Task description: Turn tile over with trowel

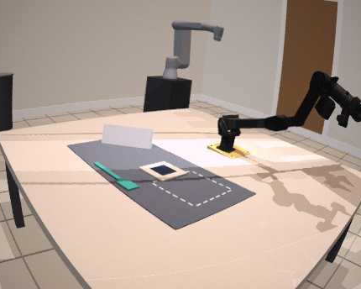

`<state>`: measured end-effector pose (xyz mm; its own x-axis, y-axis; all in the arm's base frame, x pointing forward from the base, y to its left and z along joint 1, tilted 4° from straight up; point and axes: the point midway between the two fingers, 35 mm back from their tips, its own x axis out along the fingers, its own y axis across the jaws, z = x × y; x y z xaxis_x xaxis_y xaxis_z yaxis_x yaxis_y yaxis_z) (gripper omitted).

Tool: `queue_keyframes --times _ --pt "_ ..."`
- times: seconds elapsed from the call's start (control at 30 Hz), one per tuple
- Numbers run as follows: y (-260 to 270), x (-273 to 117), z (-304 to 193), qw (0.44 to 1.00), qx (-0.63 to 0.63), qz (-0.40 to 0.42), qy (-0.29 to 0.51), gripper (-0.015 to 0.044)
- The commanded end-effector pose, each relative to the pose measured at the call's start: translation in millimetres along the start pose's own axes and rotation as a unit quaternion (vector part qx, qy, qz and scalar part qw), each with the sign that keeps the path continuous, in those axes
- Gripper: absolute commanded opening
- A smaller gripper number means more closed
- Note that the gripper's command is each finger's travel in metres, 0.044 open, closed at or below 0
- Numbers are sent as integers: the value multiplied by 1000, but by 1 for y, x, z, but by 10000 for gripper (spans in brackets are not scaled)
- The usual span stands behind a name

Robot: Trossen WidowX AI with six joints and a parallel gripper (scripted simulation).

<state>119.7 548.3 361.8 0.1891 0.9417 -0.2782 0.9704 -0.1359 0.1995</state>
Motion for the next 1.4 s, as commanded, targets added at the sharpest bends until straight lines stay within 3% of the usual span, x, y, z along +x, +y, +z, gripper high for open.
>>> queue_keyframes --times 0.0,0.37,0.87,1.37 --pt "0 -1 -1 1000 -1 -1 2 374" --pt "-9 -66 -92 988 -38 -3 153 100" --pt "-8 -205 -207 921 -20 28 389 100" --pt "-4 -374 -265 802 16 39 595 100"
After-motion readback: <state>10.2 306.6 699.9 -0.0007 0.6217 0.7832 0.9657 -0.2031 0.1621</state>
